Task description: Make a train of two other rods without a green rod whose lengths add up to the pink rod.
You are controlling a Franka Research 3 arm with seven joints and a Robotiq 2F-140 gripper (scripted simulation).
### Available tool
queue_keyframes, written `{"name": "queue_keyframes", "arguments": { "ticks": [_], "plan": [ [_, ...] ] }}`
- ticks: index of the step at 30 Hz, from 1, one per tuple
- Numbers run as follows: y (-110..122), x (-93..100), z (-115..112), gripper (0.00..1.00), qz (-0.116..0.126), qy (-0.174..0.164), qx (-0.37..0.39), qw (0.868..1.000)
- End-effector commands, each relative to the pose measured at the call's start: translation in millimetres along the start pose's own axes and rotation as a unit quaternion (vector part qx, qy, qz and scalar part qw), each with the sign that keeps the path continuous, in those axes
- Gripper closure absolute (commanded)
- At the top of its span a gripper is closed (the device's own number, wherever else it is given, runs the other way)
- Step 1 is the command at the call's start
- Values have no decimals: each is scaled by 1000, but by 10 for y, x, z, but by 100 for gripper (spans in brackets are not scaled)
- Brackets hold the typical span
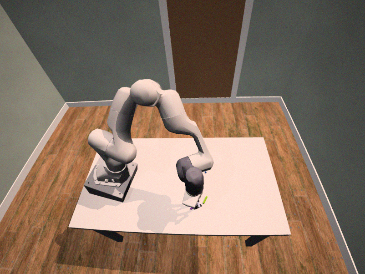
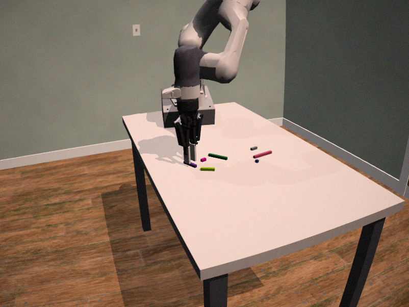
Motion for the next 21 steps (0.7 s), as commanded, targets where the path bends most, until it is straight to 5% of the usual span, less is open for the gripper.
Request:
{"name": "queue_keyframes", "arguments": {
  "ticks": [1, 21],
  "plan": [
    [-16, -13, 0, 85, 3, 0, 3, 1000],
    [-17, -137, 0, 85, 3, 0, 3, 1000]
  ]
}}
Point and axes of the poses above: the point where the finger pads meet when closed, its own x axis back along the fingers, its own y axis across the jaws, z = x × y, the point moved 3 cm from there along x, back along the fingers, and after that the axes turned 5 degrees about x, right-handed, at the moved point
